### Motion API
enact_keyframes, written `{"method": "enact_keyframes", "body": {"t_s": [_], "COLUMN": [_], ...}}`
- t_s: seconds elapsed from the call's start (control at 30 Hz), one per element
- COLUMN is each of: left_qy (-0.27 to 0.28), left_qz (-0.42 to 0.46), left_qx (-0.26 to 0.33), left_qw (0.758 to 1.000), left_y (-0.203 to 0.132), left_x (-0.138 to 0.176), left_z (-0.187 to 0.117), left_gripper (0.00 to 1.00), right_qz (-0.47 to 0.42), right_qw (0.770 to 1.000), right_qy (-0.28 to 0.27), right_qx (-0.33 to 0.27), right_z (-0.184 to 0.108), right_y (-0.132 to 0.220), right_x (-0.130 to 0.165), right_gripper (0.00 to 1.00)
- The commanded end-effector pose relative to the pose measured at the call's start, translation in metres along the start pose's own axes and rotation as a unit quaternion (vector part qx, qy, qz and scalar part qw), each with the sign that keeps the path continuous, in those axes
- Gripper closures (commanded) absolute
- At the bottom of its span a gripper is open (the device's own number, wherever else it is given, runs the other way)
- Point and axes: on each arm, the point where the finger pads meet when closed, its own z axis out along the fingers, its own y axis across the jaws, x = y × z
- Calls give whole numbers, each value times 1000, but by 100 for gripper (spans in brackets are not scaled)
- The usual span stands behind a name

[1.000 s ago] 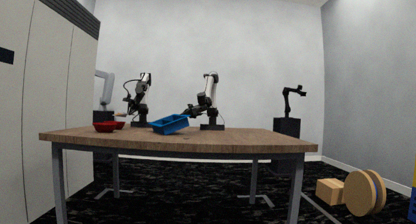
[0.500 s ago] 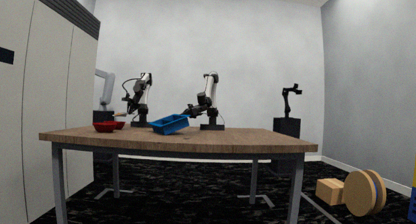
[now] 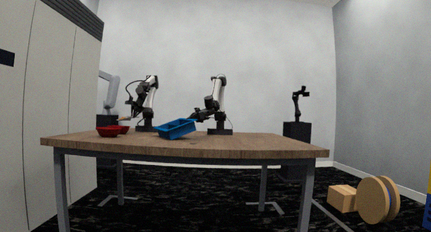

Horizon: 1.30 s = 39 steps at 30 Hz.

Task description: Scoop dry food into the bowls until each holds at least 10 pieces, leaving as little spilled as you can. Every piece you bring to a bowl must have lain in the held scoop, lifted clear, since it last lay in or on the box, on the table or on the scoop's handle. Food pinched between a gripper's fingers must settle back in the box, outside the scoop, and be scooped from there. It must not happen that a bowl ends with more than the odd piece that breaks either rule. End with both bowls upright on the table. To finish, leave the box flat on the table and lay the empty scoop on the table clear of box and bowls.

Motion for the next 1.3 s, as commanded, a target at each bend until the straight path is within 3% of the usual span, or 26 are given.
{"method": "enact_keyframes", "body": {"t_s": [0.0,0.6,1.27], "left_qy": [-9,-9,-9], "left_qz": [57,57,57], "left_qx": [49,49,49], "left_qw": [997,997,997], "left_y": [-43,-43,-43], "left_x": [-7,-7,-7], "left_z": [-3,-3,-3], "left_gripper": [100,100,100], "right_qz": [-4,-6,62], "right_qw": [999,1000,998], "right_qy": [-20,-15,8], "right_qx": [-25,-20,-18], "right_z": [-11,-10,-11], "right_y": [13,11,15], "right_x": [-15,-13,-18], "right_gripper": [100,100,100]}}
